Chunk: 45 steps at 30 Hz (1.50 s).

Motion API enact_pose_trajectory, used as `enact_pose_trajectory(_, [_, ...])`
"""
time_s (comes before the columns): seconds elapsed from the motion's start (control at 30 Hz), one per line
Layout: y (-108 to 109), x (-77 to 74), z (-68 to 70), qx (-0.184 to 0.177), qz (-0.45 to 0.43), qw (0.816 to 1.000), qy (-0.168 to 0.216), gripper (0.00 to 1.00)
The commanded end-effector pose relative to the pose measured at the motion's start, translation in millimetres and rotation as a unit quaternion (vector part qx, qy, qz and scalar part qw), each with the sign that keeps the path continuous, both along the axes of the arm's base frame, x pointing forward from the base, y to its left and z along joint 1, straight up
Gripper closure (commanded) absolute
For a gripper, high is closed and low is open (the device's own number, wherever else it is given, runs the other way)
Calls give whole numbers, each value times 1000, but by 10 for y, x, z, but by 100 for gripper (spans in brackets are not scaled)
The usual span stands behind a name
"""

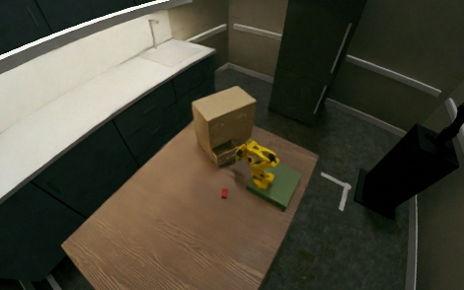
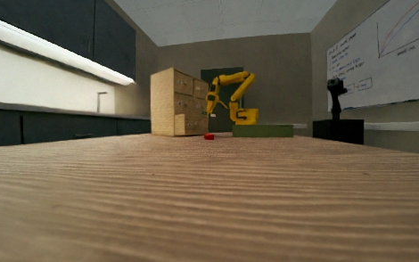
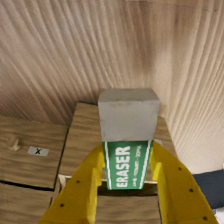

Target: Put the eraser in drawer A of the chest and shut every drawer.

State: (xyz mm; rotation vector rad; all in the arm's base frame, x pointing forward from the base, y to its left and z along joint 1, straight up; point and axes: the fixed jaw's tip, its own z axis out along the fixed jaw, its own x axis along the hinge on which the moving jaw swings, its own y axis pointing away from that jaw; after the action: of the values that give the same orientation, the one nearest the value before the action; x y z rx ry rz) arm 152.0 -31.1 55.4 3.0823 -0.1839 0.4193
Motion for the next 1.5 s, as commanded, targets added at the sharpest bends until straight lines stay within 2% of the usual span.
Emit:
enact_pose_trajectory(0.0, [-9, -37, 24, 1, -9, 1000, -6, 100])
enact_pose_trajectory(0.33, [-8, -40, 210, -7, -9, 998, -60, 100])
enact_pose_trajectory(0.5, [-8, -40, 210, -7, -9, 998, -60, 100])
enact_pose_trajectory(0.9, [-8, -40, 433, -17, -10, 992, -124, 100])
enact_pose_trajectory(1.07, [-8, -40, 433, -17, -10, 992, -124, 100])
enact_pose_trajectory(1.47, [-32, 134, 433, -16, -9, 992, -124, 100])
